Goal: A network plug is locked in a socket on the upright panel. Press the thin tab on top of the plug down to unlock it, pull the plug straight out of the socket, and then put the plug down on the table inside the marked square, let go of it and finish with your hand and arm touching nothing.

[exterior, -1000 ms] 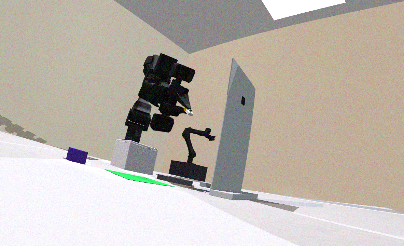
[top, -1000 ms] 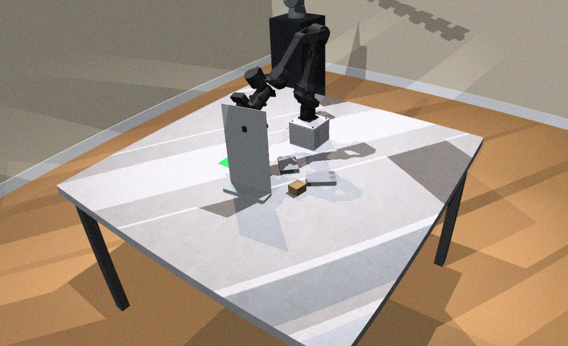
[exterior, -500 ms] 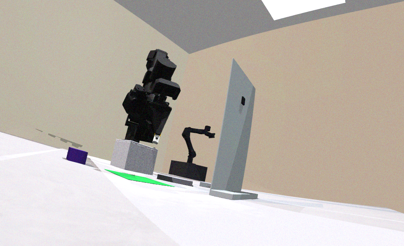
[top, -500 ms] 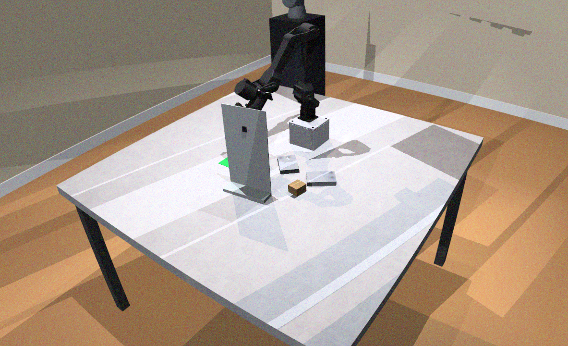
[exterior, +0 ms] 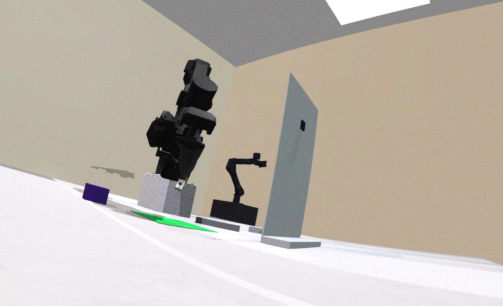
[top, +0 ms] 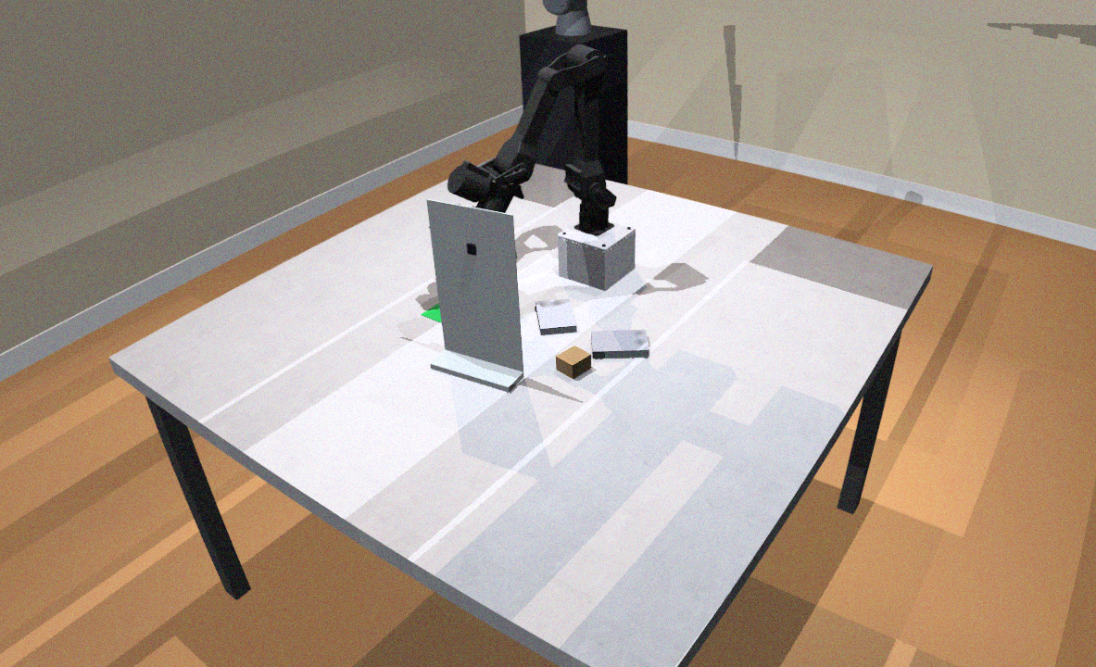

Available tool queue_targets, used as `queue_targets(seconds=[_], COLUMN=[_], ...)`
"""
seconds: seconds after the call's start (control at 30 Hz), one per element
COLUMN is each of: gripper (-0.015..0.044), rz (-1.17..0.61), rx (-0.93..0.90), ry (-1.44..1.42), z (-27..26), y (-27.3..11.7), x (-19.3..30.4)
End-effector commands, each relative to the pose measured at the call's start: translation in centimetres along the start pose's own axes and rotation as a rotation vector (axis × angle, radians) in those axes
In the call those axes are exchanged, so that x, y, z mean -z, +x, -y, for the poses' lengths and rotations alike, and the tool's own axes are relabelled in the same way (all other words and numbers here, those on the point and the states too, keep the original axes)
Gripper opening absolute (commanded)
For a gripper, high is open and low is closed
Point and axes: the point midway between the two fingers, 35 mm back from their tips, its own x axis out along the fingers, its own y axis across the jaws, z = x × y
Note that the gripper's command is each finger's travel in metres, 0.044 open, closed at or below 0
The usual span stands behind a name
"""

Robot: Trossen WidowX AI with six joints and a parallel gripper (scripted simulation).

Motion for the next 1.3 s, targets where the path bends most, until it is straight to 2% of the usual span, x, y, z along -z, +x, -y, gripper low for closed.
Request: queue_targets(seconds=[0.0, 1.27], gripper=[0.0000, 0.0000], rz=[0.003, 0.003], rx=[0.003, 0.004], ry=[-0.003, -0.002], z=[0.3, 2.5], y=[0.4, 3.6], x=[-0.1, -0.1])
